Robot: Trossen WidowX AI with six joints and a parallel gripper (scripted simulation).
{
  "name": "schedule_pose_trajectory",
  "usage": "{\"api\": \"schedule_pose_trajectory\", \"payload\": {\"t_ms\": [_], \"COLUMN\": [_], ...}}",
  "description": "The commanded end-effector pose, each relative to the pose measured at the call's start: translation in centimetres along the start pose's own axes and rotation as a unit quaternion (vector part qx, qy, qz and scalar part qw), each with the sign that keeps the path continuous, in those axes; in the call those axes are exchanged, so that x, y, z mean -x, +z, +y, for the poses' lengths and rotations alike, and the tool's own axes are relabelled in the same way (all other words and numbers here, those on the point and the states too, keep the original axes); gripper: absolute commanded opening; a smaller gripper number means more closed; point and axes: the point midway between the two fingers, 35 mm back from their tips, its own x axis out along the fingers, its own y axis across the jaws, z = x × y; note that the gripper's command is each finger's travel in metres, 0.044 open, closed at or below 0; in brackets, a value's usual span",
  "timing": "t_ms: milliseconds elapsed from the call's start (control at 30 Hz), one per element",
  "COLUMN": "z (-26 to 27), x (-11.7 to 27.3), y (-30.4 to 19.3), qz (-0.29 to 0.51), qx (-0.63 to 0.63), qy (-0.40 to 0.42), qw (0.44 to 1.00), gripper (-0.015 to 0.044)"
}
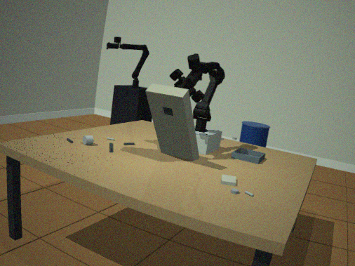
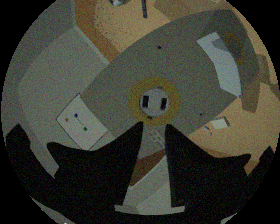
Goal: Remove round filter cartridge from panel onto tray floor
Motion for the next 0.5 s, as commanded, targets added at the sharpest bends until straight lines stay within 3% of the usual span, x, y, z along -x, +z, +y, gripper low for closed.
{"api": "schedule_pose_trajectory", "payload": {"t_ms": [0, 467], "z": [-0.2, -0.1], "x": [-0.1, -1.9], "y": [0.2, 0.1], "qz": [-0.006, -0.005], "qx": [-0.011, -0.011], "qy": [-0.002, -0.001], "qw": [1.000, 1.000], "gripper": [0.0106, 0.0106]}}
